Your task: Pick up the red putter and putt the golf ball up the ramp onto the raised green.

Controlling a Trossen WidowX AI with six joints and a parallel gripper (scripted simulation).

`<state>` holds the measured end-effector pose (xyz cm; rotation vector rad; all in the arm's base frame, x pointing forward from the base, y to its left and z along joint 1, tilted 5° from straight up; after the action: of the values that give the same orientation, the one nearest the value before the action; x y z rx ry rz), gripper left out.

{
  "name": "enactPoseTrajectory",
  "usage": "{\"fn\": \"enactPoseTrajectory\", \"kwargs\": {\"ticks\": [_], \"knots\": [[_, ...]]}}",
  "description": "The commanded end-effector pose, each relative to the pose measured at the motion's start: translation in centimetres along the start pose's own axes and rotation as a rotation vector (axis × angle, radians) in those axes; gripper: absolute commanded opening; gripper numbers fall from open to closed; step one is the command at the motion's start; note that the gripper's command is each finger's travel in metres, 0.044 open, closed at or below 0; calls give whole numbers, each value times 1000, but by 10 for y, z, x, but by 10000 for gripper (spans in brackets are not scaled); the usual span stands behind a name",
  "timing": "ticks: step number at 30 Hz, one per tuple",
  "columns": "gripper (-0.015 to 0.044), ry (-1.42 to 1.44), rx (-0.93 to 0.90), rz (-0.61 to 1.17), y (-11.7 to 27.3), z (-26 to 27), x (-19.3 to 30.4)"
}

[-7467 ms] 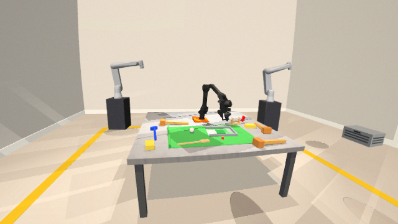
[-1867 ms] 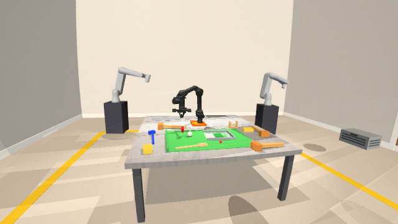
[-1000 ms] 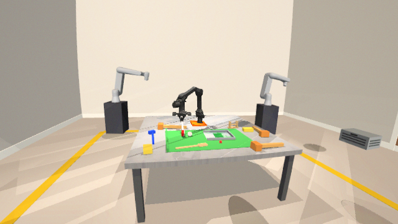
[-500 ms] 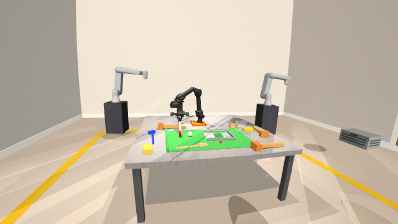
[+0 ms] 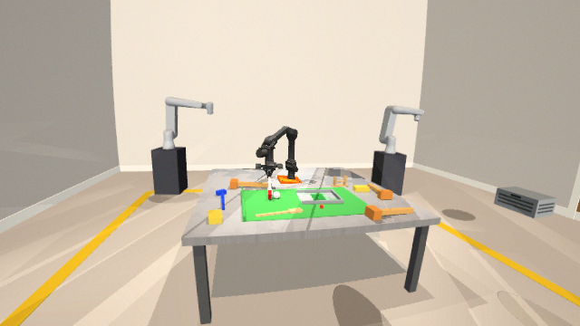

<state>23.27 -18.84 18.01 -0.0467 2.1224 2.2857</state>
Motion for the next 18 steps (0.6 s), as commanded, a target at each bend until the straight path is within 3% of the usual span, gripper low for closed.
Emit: {"fn": "enactPoseTrajectory", "kwargs": {"ticks": [1,4,9,18], "knots": [[0,12,3,-8,2,47,3],[0,13,1,-9,-1,76,11],[0,13,1,-9,4,77,11],[0,13,2,-9,43,77,10]]}}
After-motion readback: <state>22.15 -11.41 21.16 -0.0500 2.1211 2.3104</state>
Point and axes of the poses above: the point midway between the two fingers, 35 mm back from their tips, its own y axis back along the fingers, its own z axis across the jaws, x = y × z, the point moved 9 cm from there along y, back along the fingers, and after that the axes turned 3 degrees about -y, right-handed, at the moved point
